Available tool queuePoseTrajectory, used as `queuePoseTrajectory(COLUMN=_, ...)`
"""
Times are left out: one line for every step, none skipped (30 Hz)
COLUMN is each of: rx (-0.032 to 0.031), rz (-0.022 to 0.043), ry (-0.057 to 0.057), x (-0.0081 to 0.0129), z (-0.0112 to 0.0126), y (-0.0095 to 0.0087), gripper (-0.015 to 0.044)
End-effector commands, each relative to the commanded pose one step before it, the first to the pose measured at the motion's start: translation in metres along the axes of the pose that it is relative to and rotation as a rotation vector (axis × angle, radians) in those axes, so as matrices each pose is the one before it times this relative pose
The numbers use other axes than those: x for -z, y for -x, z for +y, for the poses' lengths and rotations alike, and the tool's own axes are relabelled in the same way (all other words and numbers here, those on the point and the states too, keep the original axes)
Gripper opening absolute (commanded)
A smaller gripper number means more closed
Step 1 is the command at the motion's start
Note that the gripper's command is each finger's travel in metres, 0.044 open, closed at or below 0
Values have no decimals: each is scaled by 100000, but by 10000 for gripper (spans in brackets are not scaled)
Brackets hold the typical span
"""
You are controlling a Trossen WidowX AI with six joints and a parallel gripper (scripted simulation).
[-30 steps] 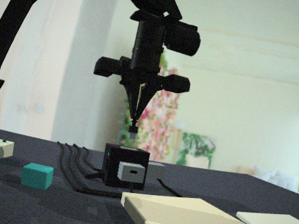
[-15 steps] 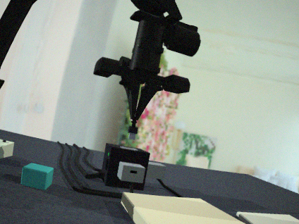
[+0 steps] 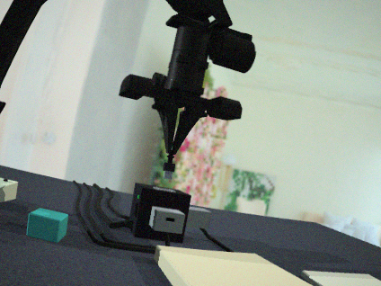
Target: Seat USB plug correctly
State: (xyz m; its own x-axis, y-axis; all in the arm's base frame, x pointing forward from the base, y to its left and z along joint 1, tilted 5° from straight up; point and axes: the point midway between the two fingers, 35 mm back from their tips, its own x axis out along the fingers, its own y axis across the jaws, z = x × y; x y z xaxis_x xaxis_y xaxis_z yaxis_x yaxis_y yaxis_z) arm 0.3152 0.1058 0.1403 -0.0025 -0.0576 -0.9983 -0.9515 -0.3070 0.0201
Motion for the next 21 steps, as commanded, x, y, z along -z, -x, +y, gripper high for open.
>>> queuePoseTrajectory(rx=58, rz=-685, ry=-587, x=-70, z=-33, y=-77, gripper=0)
queuePoseTrajectory(rx=2, rz=-82, ry=-33, x=-7, z=-2, y=-12, gripper=0)
queuePoseTrajectory(rx=2, rz=-82, ry=-33, x=-7, z=-2, y=-12, gripper=0)
queuePoseTrajectory(rx=3, rz=-82, ry=-33, x=-7, z=-2, y=-12, gripper=0)
queuePoseTrajectory(rx=3, rz=-82, ry=-33, x=-7, z=-2, y=-12, gripper=0)
queuePoseTrajectory(rx=3, rz=-82, ry=-33, x=-7, z=-2, y=-12, gripper=0)
queuePoseTrajectory(rx=3, rz=-82, ry=-33, x=-7, z=-2, y=-12, gripper=0)
queuePoseTrajectory(rx=3, rz=-82, ry=-33, x=-7, z=-2, y=-12, gripper=0)
queuePoseTrajectory(rx=3, rz=-82, ry=-33, x=-7, z=-2, y=-12, gripper=0)
queuePoseTrajectory(rx=3, rz=-82, ry=-33, x=-7, z=-2, y=-12, gripper=0)
queuePoseTrajectory(rx=3, rz=-82, ry=-33, x=-7, z=-2, y=-12, gripper=0)
queuePoseTrajectory(rx=3, rz=-82, ry=-33, x=-7, z=-2, y=-12, gripper=0)
queuePoseTrajectory(rx=3, rz=-82, ry=-33, x=-7, z=-2, y=-12, gripper=0)
queuePoseTrajectory(rx=3, rz=-82, ry=-33, x=-7, z=-2, y=-12, gripper=0)
queuePoseTrajectory(rx=3, rz=-82, ry=-33, x=-7, z=-2, y=-12, gripper=0)
queuePoseTrajectory(rx=3, rz=-82, ry=-33, x=-7, z=-2, y=-12, gripper=0)
queuePoseTrajectory(rx=3, rz=-82, ry=-33, x=-7, z=-2, y=-12, gripper=0)
queuePoseTrajectory(rx=3, rz=-82, ry=-33, x=-7, z=-2, y=-12, gripper=0)
queuePoseTrajectory(rx=3, rz=-82, ry=-33, x=-7, z=-2, y=-12, gripper=0)
queuePoseTrajectory(rx=3, rz=-82, ry=-33, x=-7, z=-2, y=-12, gripper=0)
queuePoseTrajectory(rx=3, rz=-82, ry=-33, x=-7, z=-2, y=-12, gripper=0)
